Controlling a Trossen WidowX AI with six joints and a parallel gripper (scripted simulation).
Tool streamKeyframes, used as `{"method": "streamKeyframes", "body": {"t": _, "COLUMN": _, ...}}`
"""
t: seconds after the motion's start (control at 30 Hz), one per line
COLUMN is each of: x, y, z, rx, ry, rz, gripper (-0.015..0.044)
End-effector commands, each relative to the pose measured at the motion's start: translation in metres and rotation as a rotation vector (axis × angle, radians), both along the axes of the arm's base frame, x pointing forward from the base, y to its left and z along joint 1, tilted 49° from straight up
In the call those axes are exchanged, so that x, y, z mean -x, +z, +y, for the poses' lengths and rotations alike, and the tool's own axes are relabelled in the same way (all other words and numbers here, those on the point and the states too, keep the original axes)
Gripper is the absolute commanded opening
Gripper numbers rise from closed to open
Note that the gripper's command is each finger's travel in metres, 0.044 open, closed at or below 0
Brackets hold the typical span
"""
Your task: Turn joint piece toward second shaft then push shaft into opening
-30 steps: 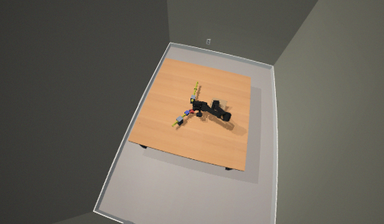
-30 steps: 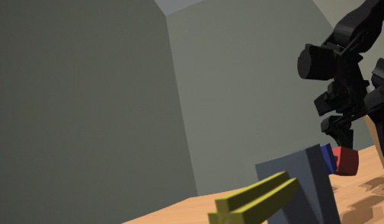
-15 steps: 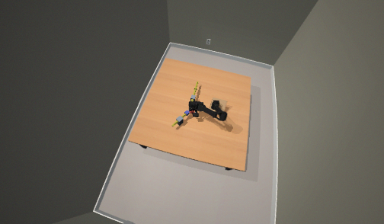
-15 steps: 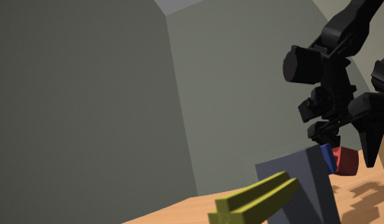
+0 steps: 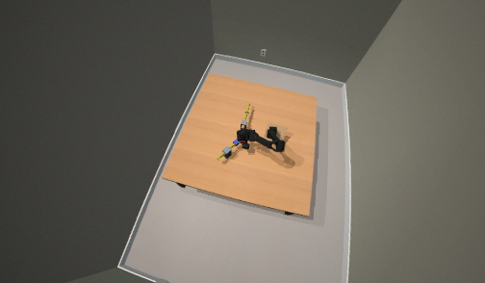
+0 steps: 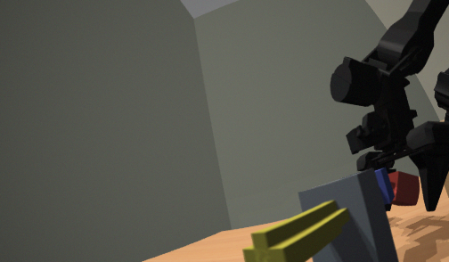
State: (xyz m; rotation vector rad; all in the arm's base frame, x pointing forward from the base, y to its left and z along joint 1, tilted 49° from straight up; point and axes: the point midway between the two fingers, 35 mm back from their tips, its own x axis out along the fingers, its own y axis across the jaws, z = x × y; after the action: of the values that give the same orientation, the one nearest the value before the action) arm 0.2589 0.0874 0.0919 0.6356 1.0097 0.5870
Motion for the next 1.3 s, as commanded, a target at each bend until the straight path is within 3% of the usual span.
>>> {"method": "streamKeyframes", "body": {"t": 0.0, "x": -0.0012, "y": -0.0069, "z": 0.0053, "rx": -0.001, "ry": -0.005, "rz": 0.009, "gripper": 0.044}}
{"method": "streamKeyframes", "body": {"t": 0.1, "x": -0.002, "y": -0.0081, "z": 0.0071, "rx": -0.002, "ry": -0.005, "rz": 0.008, "gripper": 0.044}}
{"method": "streamKeyframes", "body": {"t": 0.43, "x": -0.002, "y": -0.0081, "z": 0.0071, "rx": -0.002, "ry": -0.005, "rz": 0.008, "gripper": 0.0182}}
{"method": "streamKeyframes", "body": {"t": 1.27, "x": -0.002, "y": -0.0081, "z": 0.0071, "rx": -0.002, "ry": -0.005, "rz": 0.008, "gripper": 0.0182}}
